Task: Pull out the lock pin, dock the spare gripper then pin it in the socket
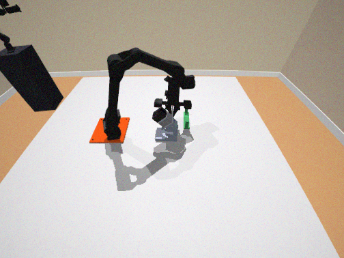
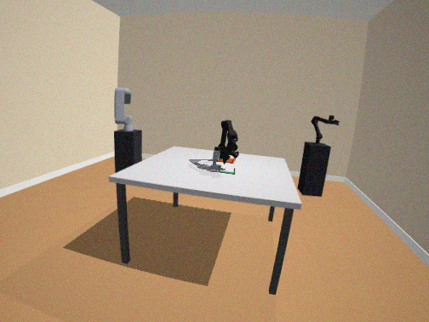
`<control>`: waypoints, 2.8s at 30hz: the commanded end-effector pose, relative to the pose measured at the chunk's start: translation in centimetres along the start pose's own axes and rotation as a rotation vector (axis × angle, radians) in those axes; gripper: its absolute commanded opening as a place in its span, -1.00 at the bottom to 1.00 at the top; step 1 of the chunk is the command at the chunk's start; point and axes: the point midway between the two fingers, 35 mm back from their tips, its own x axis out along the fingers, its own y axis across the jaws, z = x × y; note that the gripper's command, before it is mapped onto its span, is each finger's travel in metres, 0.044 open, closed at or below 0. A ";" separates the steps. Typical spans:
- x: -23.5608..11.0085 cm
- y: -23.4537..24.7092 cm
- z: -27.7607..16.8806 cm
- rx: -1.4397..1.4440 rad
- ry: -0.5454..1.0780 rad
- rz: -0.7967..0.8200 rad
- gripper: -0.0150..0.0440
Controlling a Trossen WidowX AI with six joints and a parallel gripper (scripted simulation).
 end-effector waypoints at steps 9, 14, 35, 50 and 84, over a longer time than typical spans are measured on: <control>0.2 0.0 -0.7 -0.002 -0.002 0.000 -0.49; 0.2 -0.1 -1.1 -0.003 -0.002 0.003 -0.49; 0.6 -0.1 -2.3 -0.005 -0.002 0.010 -0.49; 0.8 -0.1 -3.1 -0.007 -0.003 0.015 -0.49; -2.3 0.2 -1.9 -0.011 0.001 0.027 0.19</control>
